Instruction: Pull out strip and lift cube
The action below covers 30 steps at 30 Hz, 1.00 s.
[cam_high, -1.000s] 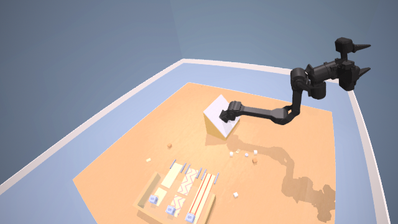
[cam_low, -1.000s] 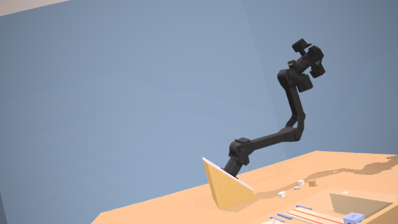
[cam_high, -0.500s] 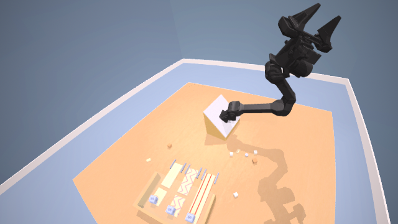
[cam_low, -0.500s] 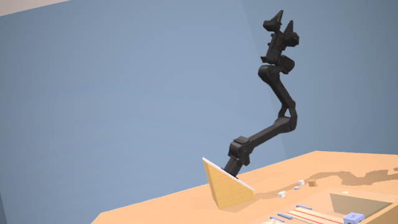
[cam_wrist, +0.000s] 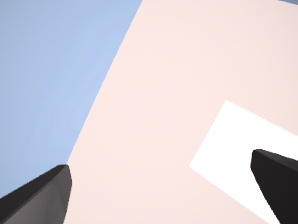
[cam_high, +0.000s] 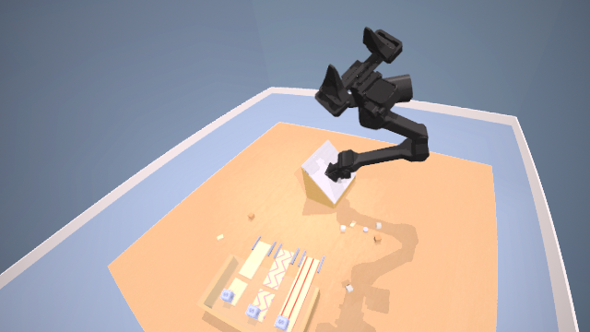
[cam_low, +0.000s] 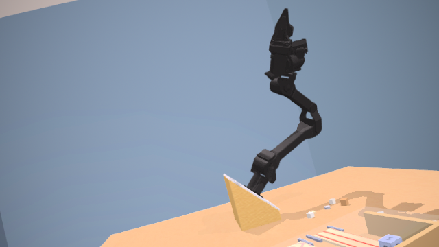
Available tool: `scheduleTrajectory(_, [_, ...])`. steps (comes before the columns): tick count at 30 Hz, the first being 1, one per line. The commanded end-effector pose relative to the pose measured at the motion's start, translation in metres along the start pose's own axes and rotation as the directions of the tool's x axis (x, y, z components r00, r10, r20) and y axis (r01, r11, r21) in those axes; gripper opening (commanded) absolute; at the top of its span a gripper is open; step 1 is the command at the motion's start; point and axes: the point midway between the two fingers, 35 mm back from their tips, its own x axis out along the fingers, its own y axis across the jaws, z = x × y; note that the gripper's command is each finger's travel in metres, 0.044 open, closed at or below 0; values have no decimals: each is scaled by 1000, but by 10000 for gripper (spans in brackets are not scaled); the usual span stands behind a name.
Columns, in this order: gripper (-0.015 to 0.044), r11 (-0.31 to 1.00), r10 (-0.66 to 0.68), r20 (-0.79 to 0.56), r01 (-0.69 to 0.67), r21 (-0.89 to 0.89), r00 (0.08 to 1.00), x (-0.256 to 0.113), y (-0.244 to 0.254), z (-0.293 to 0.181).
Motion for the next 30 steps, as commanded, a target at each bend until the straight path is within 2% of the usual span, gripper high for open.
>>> scheduleTrajectory(1, [400, 939, 236, 3, -229, 257, 972, -8, 76, -17])
scheduleTrajectory(7, [400, 685, 511, 57, -446, 575, 858, -37, 168, -25])
scheduleTrajectory(13, [400, 276, 726, 164, -502, 819, 668, -88, 251, -19])
scheduleTrajectory(18, [400, -106, 834, 289, -377, 920, 470, -144, 306, -4])
scheduleTrajectory(23, [400, -419, 861, 431, -103, 902, 269, -208, 343, 18])
scheduleTrajectory(26, [400, -512, 849, 495, 53, 857, 187, -236, 353, 29])
scheduleTrajectory(30, [400, -517, 847, 499, 64, 854, 181, -238, 354, 30])
